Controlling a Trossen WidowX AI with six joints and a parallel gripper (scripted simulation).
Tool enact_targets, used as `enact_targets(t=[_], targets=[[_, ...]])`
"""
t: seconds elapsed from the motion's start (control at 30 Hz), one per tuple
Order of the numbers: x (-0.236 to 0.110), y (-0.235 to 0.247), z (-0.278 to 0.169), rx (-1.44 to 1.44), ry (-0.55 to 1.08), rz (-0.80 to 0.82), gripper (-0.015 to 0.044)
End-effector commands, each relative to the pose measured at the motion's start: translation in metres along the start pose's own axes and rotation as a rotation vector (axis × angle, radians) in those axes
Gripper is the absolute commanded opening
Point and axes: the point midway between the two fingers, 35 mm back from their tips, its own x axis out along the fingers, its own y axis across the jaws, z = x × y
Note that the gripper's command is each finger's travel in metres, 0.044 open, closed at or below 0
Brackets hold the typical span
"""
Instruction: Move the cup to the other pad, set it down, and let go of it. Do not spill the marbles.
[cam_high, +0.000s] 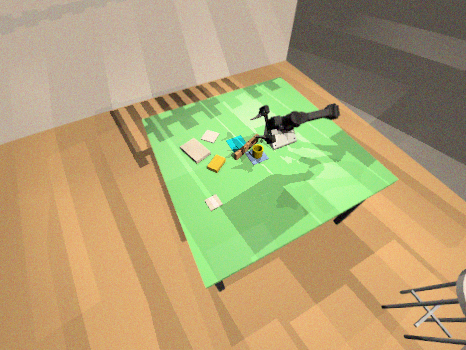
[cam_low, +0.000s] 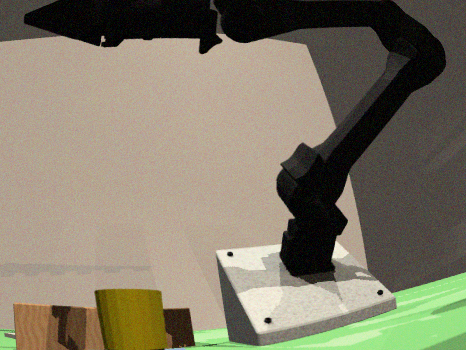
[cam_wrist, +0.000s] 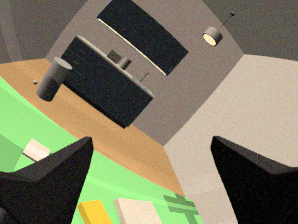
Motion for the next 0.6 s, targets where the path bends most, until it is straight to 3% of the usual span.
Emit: enact_targets(t=[0.0, 0.13, 0.27, 0.4, 0.57], targets=[[0.002, 0.000, -0.005, 0.007, 0.020, 0.005, 0.0374], [0.013, 0.005, -0.096, 0.179, 0.434, 0.068, 0.0269], [-0.001, 0.010, -0.158, 0.359, 0.755, 0.076, 0.0167], [-0.035, 0.020, -0.213, 0.617, 1.127, 0.034, 0.0167], [-0.089, 0.037, -0.245, 0.999, 1.572, -0.105, 0.0167]])
